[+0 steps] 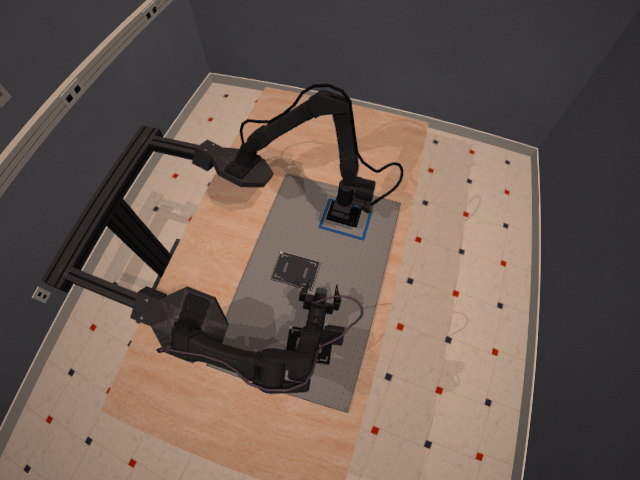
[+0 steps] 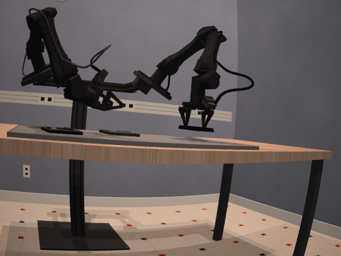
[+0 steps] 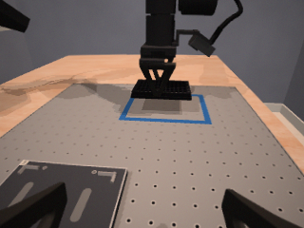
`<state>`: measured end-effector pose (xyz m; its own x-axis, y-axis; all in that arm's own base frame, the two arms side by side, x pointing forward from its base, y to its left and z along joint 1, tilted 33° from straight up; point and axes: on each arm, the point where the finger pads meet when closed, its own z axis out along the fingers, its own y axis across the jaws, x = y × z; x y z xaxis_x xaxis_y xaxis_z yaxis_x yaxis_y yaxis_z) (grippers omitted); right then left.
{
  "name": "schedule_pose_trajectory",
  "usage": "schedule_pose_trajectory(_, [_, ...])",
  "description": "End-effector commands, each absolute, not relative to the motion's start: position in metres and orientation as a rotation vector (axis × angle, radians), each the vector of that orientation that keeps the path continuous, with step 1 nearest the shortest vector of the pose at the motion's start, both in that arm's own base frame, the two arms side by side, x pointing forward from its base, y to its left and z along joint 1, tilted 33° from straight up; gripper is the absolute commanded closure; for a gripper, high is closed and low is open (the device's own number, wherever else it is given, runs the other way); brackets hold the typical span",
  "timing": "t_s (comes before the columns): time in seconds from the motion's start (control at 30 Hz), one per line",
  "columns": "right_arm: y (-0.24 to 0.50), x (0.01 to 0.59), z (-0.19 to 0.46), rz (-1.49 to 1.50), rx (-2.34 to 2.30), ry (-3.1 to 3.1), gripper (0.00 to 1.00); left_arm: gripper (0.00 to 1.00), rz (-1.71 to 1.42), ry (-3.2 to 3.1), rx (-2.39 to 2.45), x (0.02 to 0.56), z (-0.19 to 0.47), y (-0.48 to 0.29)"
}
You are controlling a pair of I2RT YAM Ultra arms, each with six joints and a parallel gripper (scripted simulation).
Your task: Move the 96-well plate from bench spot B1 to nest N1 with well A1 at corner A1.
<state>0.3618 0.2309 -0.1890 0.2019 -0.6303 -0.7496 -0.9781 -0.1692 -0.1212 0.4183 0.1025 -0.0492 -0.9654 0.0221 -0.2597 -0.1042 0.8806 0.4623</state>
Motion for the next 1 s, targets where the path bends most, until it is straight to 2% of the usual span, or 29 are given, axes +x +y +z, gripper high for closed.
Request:
schedule_pose_trajectory(0.0, [0.2429, 0.3574, -0.1774, 0.774, -1.879, 1.434, 0.00, 0.21, 0.714, 2.779, -0.063, 0.4297, -0.0317, 0.0939])
schedule_pose_trajectory(0.3, [0.2429, 0.3574, -0.1774, 0.774, -1.879, 1.434, 0.00, 0.21, 0.683, 2.751, -0.134, 0.4383, -0.0321, 0.0916])
schedule_pose_trajectory(0.53, [0.2429, 0.3574, -0.1774, 0.774, -1.879, 1.434, 0.00, 0.21, 0.571, 2.616, -0.621, 0.4393, -0.0284, 0.0941])
schedule_pose_trajectory(0.97, [0.2429, 0.3574, -0.1774, 0.774, -1.879, 1.434, 0.00, 0.21, 0.406, 2.333, -1.214, 0.4361, -0.0290, 0.0943])
